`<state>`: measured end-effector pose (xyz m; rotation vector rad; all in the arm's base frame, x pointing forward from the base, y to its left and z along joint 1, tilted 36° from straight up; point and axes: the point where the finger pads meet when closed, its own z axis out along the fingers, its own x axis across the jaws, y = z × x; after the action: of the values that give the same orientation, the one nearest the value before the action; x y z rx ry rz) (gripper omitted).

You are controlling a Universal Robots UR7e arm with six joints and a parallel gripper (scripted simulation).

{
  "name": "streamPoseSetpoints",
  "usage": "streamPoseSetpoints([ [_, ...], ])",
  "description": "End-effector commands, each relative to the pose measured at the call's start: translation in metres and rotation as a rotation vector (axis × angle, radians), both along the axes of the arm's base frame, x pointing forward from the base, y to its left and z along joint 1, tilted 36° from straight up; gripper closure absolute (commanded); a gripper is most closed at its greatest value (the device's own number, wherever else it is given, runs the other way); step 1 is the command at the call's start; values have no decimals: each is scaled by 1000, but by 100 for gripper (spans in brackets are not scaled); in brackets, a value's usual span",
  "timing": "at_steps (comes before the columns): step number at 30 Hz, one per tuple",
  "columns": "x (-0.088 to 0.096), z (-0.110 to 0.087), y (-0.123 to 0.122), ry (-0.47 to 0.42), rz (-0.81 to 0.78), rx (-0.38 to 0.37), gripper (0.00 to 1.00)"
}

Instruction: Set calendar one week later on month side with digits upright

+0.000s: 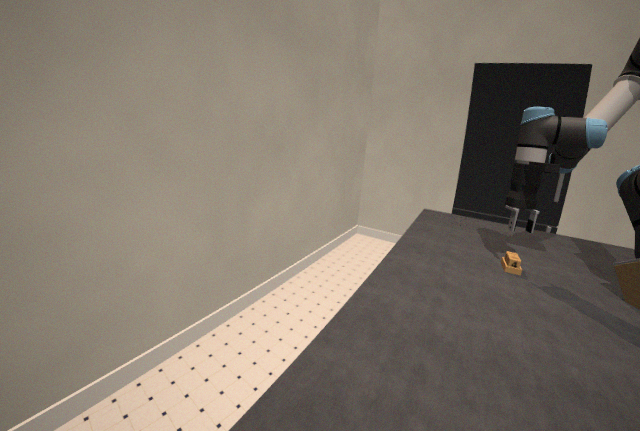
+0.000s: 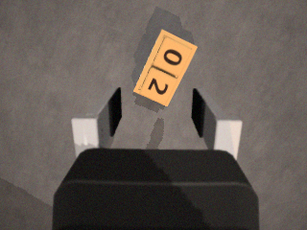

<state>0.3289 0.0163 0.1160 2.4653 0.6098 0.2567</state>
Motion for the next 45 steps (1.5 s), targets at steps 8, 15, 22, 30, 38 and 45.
streamPoseSetpoints([
  [8,5,-6,-8,-172,-280,106,0],
  [15,6,-7,-9,-205,-335,126,0],
  [22,6,-7,-10,-213,-347,131,13],
  [30,6,-7,-10,-213,-347,131,13],
  [38,6,-7,-10,-213,-347,131,13],
  [45,6,-7,-10,-213,-347,131,13],
])
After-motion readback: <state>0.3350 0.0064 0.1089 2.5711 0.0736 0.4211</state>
